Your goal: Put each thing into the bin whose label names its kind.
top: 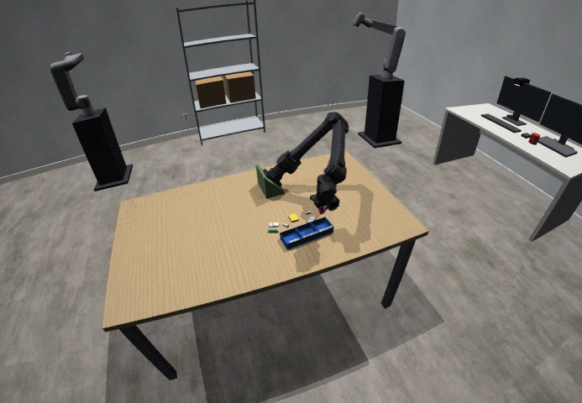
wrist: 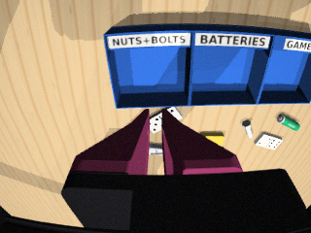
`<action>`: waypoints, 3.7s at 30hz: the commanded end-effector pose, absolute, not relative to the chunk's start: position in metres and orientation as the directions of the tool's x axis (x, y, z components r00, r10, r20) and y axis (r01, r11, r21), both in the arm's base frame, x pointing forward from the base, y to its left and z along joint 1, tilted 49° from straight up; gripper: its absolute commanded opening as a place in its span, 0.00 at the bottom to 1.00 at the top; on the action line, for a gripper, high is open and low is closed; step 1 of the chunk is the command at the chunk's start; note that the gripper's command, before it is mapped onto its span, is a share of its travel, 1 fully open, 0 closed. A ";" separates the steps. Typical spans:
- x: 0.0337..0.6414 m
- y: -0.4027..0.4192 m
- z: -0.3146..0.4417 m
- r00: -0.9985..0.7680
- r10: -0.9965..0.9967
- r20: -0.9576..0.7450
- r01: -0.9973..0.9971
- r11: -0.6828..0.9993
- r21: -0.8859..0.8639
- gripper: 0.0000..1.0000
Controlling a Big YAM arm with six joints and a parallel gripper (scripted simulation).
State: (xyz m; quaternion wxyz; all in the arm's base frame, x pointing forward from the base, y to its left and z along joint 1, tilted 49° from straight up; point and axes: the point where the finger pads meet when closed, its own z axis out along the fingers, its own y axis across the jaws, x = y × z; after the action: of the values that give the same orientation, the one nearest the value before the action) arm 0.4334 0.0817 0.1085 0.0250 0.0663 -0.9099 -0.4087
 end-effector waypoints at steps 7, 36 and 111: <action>0.457 0.017 0.169 -0.988 -0.134 -0.082 -0.150 0.656 0.740 0.09; 0.395 0.057 0.128 -0.956 0.120 0.268 0.280 0.650 0.707 0.40; 0.348 0.125 0.043 -0.650 0.458 0.607 0.755 0.483 0.444 0.40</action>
State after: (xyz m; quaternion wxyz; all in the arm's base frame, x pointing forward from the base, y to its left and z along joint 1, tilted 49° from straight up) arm 0.3438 0.1178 0.0535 0.2065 -0.3531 -0.8390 -0.3588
